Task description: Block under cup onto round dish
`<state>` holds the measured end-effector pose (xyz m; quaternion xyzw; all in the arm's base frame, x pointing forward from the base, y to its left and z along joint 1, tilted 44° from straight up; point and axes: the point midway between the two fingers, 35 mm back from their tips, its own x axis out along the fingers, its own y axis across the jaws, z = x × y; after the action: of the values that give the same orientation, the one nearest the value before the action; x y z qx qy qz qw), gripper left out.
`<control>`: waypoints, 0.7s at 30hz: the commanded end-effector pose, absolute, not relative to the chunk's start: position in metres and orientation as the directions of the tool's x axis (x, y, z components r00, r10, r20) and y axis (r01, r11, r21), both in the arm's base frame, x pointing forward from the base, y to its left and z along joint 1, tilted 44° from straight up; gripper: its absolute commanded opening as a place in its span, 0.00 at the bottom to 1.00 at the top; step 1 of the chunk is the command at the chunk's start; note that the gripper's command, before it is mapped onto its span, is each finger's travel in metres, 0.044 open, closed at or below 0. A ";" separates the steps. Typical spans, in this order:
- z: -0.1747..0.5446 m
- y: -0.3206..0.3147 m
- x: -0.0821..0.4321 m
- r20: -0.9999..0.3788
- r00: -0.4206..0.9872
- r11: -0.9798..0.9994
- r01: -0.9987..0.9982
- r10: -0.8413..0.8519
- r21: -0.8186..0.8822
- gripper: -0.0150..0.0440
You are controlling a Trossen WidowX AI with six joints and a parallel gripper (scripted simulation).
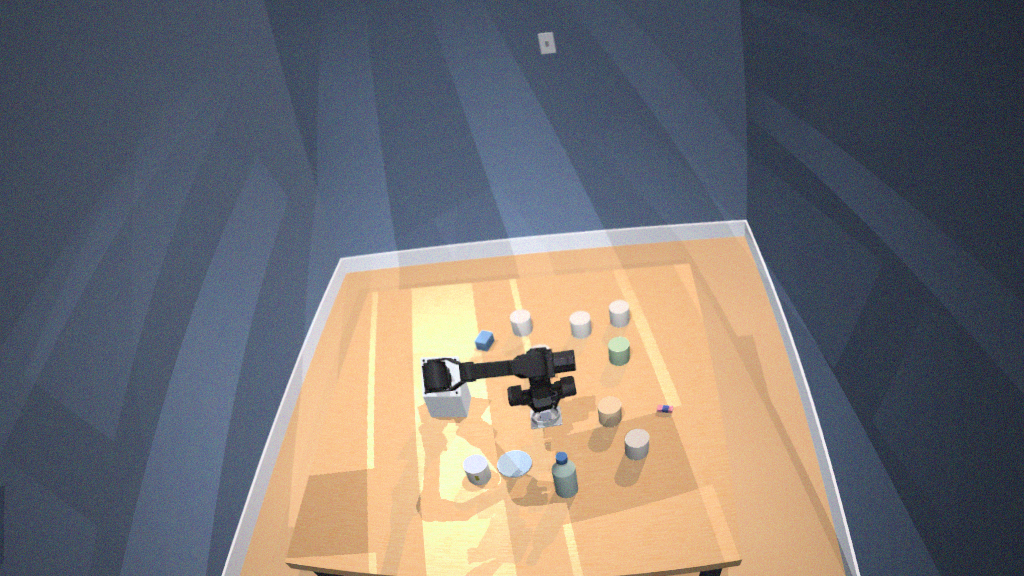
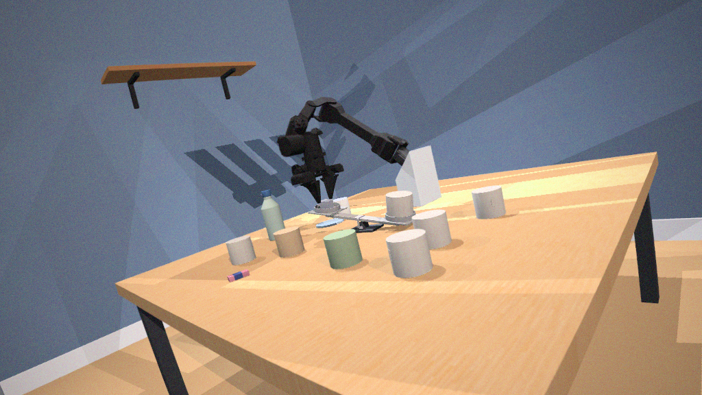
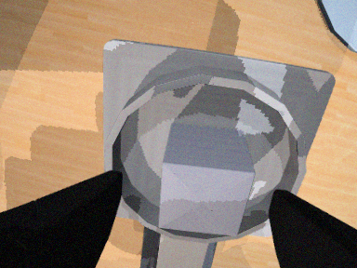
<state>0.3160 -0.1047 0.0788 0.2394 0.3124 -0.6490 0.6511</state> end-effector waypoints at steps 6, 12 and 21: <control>0.067 -0.116 0.313 -0.714 -0.043 0.045 0.994 -0.699 -0.104 0.69; 0.065 -0.118 0.313 -0.714 -0.043 0.045 0.994 -0.699 -0.104 0.61; 0.065 -0.118 0.313 -0.714 -0.043 0.045 0.994 -0.699 -0.104 0.44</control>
<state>0.3133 -0.1178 0.0652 0.2374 0.3132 -0.6500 0.6504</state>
